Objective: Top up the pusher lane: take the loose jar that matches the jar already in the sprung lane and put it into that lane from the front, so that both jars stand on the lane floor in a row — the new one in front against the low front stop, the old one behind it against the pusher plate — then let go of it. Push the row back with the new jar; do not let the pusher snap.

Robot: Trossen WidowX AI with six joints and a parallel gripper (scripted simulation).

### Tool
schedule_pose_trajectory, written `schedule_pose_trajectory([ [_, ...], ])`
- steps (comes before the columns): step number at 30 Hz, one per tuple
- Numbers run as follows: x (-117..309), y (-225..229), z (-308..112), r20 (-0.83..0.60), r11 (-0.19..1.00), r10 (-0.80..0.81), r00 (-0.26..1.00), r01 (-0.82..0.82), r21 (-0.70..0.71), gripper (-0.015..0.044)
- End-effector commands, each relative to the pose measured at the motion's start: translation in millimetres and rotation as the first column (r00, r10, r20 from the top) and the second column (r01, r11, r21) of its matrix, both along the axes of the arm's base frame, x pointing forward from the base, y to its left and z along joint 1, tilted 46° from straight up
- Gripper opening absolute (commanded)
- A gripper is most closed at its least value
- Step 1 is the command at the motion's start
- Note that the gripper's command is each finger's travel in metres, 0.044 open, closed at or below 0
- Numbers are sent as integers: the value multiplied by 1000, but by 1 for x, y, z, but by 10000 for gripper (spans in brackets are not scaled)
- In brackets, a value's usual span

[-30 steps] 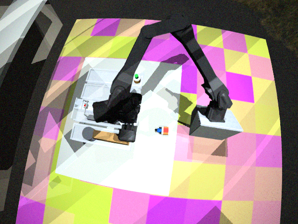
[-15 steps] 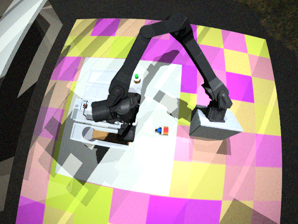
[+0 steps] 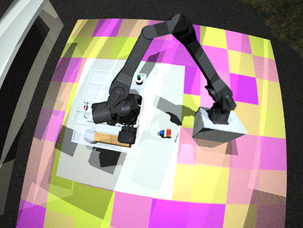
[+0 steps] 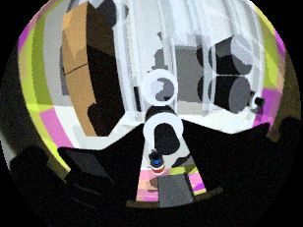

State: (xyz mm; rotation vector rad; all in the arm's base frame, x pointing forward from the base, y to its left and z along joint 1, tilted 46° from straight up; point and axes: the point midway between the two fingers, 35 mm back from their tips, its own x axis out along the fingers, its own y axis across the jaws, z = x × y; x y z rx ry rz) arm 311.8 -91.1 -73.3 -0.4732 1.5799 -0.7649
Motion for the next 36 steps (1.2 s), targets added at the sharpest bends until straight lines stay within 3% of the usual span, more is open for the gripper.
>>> schedule_pose_trajectory([
  [1, 11, -1, 4, 24, 1000, 8, 1000, -7, -8, 0],
  [36, 22, -2, 6, 24, 1000, 8, 1000, -7, -8, 0],
])
